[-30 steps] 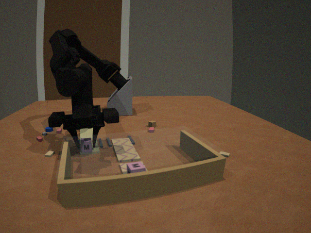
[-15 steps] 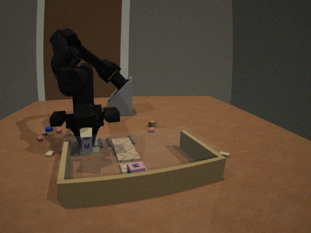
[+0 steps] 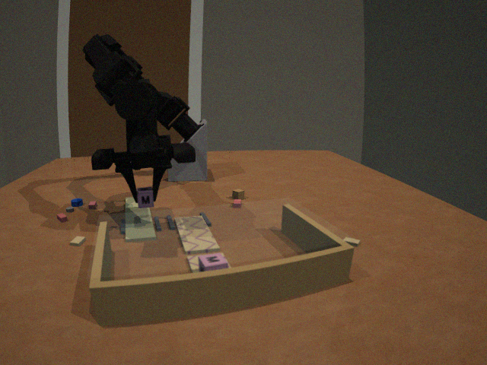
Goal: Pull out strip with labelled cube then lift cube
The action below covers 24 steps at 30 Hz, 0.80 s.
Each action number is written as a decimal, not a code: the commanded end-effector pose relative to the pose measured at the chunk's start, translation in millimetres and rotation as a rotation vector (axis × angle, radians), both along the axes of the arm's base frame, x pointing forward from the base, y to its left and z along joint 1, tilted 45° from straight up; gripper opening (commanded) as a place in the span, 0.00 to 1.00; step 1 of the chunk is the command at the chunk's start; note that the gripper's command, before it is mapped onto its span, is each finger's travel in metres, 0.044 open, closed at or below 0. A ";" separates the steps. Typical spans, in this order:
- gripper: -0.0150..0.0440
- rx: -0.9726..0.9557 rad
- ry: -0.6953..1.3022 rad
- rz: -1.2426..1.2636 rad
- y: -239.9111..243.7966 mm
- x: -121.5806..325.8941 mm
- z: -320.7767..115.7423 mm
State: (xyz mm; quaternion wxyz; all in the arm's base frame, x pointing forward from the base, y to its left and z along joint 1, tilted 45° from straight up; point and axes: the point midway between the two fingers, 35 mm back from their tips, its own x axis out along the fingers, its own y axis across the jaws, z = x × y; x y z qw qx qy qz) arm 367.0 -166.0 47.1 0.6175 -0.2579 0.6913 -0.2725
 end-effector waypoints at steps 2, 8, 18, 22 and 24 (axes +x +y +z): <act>0.25 -0.006 -0.010 -0.002 5.0 -6.2 4.5; 0.25 -0.006 -0.009 -0.002 13.0 -24.3 0.4; 0.25 -0.005 -0.007 -0.002 25.8 -57.7 -7.4; 0.25 -0.004 -0.006 -0.002 30.5 -71.8 -10.9; 0.25 -0.004 -0.006 -0.002 32.7 -79.0 -12.7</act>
